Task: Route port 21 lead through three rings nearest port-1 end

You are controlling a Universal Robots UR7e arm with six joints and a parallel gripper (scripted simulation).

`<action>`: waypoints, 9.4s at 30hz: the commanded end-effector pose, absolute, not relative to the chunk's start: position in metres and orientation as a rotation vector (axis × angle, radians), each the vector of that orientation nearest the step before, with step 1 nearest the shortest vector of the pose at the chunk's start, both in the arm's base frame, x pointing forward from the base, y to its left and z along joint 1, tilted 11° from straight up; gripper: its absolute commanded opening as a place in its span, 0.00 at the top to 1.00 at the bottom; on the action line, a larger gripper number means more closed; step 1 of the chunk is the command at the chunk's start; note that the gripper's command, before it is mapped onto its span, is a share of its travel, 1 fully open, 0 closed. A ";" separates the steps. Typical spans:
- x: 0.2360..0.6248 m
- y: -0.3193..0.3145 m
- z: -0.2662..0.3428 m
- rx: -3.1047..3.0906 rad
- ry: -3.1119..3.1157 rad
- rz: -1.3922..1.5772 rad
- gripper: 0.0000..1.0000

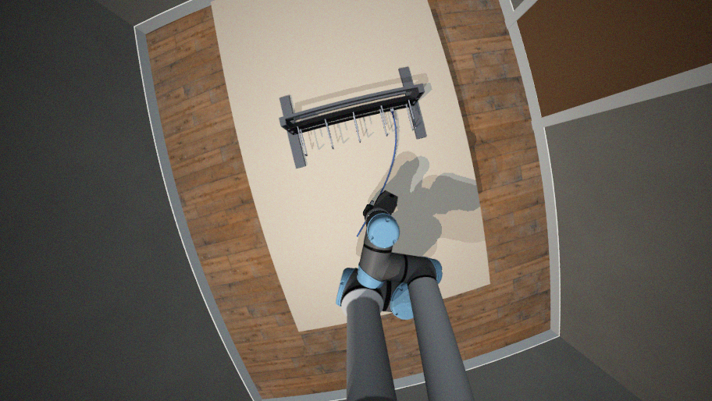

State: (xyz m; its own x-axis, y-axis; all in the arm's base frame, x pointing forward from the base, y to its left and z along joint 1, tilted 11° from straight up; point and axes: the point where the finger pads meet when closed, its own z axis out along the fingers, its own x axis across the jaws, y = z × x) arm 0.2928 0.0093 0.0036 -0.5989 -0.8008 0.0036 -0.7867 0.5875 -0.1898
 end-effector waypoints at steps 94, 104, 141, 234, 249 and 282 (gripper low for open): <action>0.295 0.008 -0.007 -1.365 2.724 -0.264 1.00; 0.295 0.008 -0.007 -1.365 2.724 -0.264 1.00; 0.295 0.008 -0.007 -1.365 2.724 -0.264 1.00; 0.292 0.015 0.035 -1.346 2.733 -0.263 1.00; 0.326 0.042 0.056 -1.165 2.803 -0.253 1.00; 0.495 0.183 0.161 -0.231 2.984 -0.193 1.00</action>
State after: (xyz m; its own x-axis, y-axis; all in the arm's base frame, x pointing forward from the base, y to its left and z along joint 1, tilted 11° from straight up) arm 0.4859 0.1752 0.1549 -0.9720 -0.1983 -0.1262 -0.1800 0.9732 -0.1432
